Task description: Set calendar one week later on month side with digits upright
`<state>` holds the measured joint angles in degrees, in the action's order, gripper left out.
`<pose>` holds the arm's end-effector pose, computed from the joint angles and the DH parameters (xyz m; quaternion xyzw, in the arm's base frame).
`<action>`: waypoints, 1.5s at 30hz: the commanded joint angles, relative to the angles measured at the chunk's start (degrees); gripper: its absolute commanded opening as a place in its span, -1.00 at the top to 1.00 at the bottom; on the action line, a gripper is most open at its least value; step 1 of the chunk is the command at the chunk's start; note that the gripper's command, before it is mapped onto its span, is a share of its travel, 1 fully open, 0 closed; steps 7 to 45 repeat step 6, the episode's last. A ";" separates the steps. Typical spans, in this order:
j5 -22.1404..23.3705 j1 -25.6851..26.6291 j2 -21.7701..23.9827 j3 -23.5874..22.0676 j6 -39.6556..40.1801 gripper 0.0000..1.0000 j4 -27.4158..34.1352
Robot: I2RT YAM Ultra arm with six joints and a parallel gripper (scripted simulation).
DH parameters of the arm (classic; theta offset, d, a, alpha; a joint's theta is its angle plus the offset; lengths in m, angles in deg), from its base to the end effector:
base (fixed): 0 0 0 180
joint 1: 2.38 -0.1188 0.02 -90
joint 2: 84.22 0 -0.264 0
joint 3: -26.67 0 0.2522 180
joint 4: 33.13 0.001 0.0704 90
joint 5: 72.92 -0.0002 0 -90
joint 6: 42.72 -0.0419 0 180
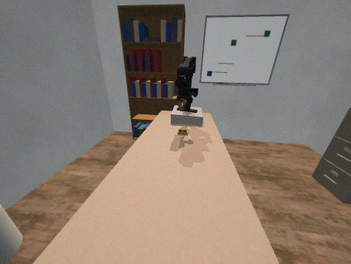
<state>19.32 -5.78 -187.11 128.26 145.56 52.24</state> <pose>0.3366 0.0226 0.2583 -0.7753 0.6307 -0.0082 0.0340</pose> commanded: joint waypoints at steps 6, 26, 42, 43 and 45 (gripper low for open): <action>0.24 0.06 0.42 0.34 0.04 -1.00 0.20; 0.24 0.06 0.42 0.34 0.04 -1.00 0.20; 0.24 0.06 0.42 0.34 0.04 -1.00 0.20; 0.24 0.06 0.42 0.34 0.04 -1.00 0.20; 0.24 0.06 0.42 0.34 0.04 -1.00 0.20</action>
